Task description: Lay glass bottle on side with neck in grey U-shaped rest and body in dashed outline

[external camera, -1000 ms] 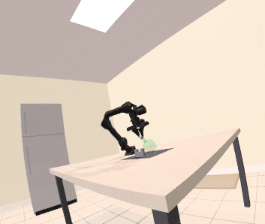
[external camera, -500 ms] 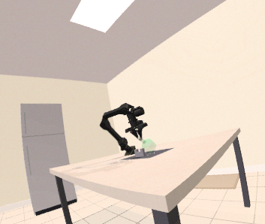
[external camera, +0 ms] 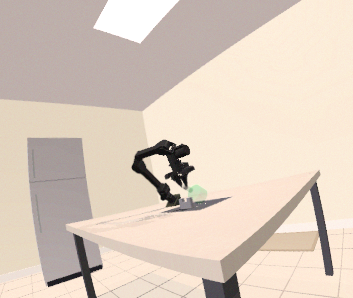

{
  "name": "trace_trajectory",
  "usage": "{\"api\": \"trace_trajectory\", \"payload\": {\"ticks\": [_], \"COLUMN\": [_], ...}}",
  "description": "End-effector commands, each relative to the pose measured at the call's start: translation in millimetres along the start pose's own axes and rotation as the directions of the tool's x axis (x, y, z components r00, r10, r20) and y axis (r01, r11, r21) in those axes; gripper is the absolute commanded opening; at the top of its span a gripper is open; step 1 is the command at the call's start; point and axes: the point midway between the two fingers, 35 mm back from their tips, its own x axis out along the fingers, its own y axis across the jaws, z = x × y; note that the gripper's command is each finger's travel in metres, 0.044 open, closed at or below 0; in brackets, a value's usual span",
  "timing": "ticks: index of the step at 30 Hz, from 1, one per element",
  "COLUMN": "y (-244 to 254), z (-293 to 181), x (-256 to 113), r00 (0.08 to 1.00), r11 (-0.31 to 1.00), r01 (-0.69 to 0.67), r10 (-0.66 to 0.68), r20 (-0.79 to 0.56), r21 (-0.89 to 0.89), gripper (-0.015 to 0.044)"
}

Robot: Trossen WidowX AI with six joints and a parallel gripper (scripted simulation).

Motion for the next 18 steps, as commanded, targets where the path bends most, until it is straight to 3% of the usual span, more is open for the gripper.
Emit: {"api": "trace_trajectory", "payload": {"ticks": [1, 18], "y": [1, 1], "z": [-7, -24], "x": [5, 15], "r00": [1.0, 1.0], "r11": [1.0, 1.0], "r01": [-0.001, 0.005], "r10": [0.001, -0.005], "r20": [-0.003, 0.004], "r21": [0.0, 0.004], "gripper": [0.0119, 0.0119]}}
